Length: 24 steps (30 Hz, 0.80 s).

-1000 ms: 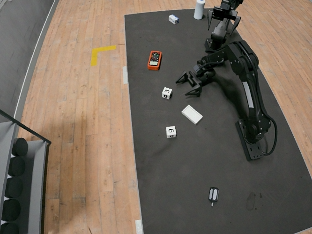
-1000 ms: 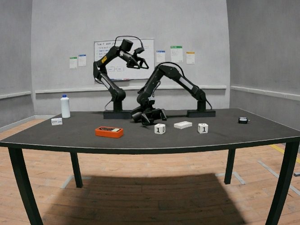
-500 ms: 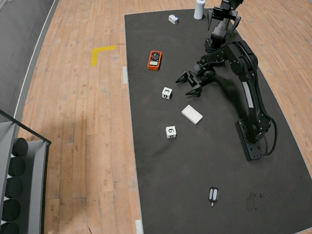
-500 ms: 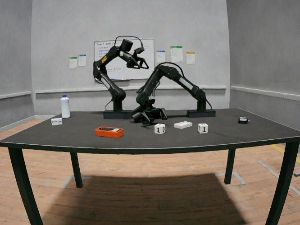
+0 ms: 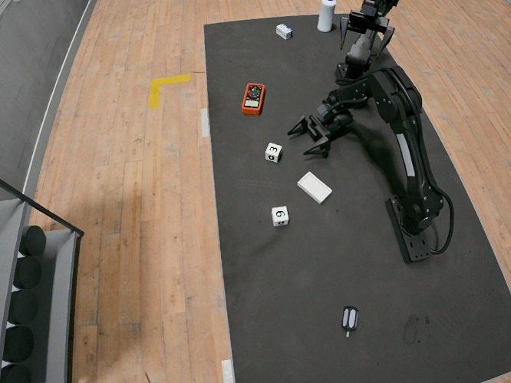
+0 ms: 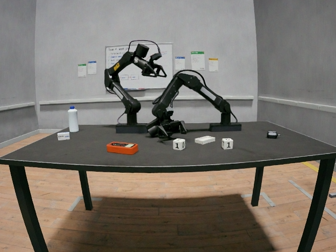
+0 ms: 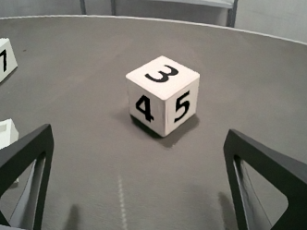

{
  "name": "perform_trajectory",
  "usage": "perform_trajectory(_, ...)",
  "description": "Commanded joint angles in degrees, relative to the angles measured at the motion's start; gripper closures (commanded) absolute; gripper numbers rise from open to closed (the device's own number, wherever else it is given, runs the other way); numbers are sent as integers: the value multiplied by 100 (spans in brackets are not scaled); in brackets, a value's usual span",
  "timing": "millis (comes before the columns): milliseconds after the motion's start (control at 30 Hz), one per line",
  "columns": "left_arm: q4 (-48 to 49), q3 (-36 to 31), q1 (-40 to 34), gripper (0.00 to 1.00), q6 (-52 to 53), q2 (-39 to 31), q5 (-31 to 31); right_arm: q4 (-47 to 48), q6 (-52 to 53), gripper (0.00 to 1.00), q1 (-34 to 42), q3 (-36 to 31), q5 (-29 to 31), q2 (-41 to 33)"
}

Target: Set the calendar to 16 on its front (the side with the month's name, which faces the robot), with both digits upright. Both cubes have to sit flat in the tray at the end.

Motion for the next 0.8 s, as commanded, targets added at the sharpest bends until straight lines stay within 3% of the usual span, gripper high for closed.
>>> perform_trajectory(0,-85,240,106,0,228,-195,61,8,-19,0,50,137,-13,-18)
perform_trajectory(233,98,770,1016,0,1858,-694,1473,-81,123,0,85,197,154,-51)
perform_trajectory(300,98,770,1016,0,1858,-694,1473,-81,123,0,85,197,154,-51)
perform_trajectory(533,600,1151,1807,0,3957,-1154,2851,-214,1065,0,496,188,1317,163)
perform_trajectory(767,762,1302,2400,0,5811,-1476,4184,-327,2146,0,1580,209,2807,387)
